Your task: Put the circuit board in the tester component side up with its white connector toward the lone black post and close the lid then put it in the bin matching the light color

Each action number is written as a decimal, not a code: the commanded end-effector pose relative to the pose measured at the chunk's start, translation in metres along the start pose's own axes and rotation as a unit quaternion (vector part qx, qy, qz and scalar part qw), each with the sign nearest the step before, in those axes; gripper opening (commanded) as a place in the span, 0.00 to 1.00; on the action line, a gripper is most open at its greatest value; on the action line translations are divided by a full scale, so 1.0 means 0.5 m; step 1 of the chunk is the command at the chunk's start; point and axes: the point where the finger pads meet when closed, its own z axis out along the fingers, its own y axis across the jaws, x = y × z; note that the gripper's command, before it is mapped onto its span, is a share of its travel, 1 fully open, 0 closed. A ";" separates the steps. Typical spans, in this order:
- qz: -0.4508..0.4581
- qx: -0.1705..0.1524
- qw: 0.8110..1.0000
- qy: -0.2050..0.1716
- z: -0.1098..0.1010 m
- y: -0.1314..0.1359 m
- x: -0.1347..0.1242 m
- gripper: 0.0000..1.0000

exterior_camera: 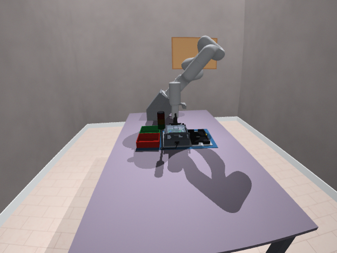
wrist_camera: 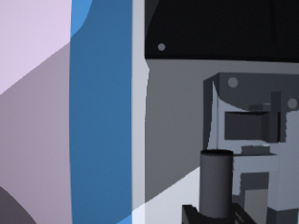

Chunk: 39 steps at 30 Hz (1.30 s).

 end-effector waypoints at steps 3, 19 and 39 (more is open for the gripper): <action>0.000 -0.001 1.000 0.000 0.000 0.001 0.000 0.00; 0.000 -0.001 1.000 0.000 0.002 0.001 0.000 0.00; 0.000 -0.001 1.000 0.000 0.002 0.001 0.000 0.24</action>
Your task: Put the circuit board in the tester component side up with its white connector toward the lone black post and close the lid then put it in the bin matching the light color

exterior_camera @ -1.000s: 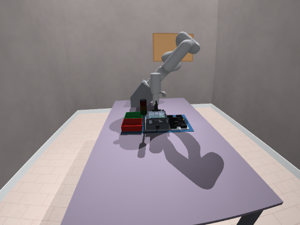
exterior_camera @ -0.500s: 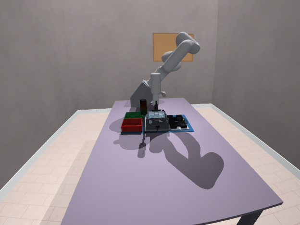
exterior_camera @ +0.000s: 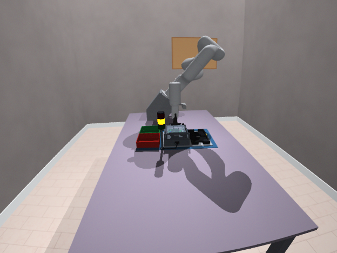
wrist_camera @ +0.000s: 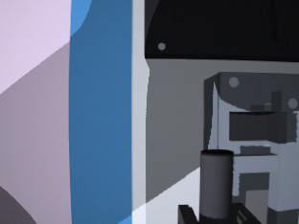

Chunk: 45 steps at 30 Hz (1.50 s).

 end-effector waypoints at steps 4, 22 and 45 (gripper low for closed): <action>0.000 -0.001 1.000 0.000 -0.001 0.001 0.000 0.24; 0.000 -0.001 1.000 0.000 -0.001 0.001 0.000 0.24; 0.000 -0.001 1.000 0.000 -0.134 0.001 0.000 0.24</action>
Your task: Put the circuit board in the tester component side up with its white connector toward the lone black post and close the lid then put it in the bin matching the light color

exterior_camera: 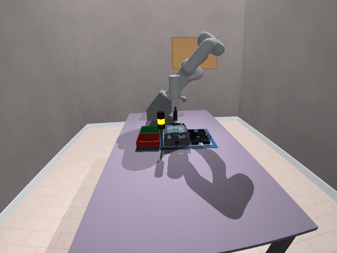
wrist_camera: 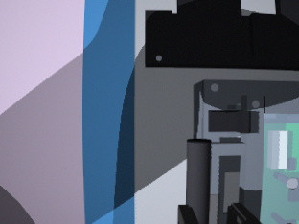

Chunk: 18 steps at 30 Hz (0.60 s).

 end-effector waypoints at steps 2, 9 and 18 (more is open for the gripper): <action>0.000 0.000 1.000 0.000 -0.052 0.001 0.000 0.24; 0.000 0.000 1.000 0.000 -0.086 0.001 0.000 0.24; 0.000 0.000 1.000 0.000 -0.101 0.001 0.000 1.00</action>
